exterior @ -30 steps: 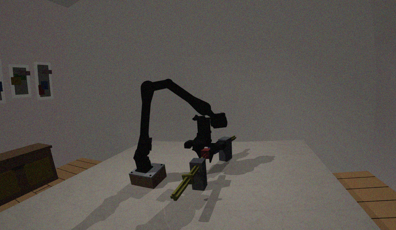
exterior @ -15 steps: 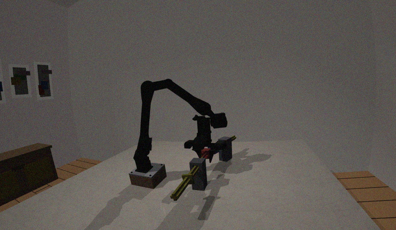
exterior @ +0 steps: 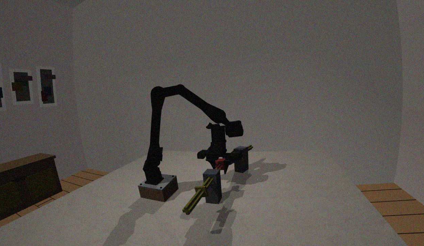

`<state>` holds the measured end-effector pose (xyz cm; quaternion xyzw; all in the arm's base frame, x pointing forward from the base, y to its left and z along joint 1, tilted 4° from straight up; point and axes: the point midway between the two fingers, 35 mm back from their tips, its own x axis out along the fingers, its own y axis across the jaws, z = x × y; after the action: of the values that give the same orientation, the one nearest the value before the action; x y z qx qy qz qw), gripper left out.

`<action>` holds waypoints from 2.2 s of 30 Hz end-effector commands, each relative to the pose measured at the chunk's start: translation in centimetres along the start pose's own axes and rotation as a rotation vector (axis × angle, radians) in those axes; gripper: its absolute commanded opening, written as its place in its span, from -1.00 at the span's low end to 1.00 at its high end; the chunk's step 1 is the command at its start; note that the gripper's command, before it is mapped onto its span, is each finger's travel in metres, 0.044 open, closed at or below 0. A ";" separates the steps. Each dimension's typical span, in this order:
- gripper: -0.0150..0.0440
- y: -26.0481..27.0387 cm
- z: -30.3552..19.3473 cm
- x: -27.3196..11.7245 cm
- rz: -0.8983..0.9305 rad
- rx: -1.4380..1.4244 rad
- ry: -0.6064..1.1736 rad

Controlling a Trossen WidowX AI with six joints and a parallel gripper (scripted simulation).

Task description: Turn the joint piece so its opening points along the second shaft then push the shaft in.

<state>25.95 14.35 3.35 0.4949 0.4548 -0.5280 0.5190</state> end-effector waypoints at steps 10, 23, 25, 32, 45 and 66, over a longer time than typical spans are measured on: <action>0.12 0.0 -0.1 0.0 0.000 -0.001 0.003; 0.12 0.0 -0.1 0.0 0.000 -0.001 0.003; 0.12 0.0 -0.1 0.0 0.000 -0.001 0.003; 0.01 0.0 0.0 0.0 0.000 0.000 0.000; -0.49 0.0 0.0 0.0 0.000 0.000 0.000; -0.49 0.3 0.0 0.2 0.002 -0.066 0.037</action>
<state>26.28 14.34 3.14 0.4870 0.4819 -0.5025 0.5274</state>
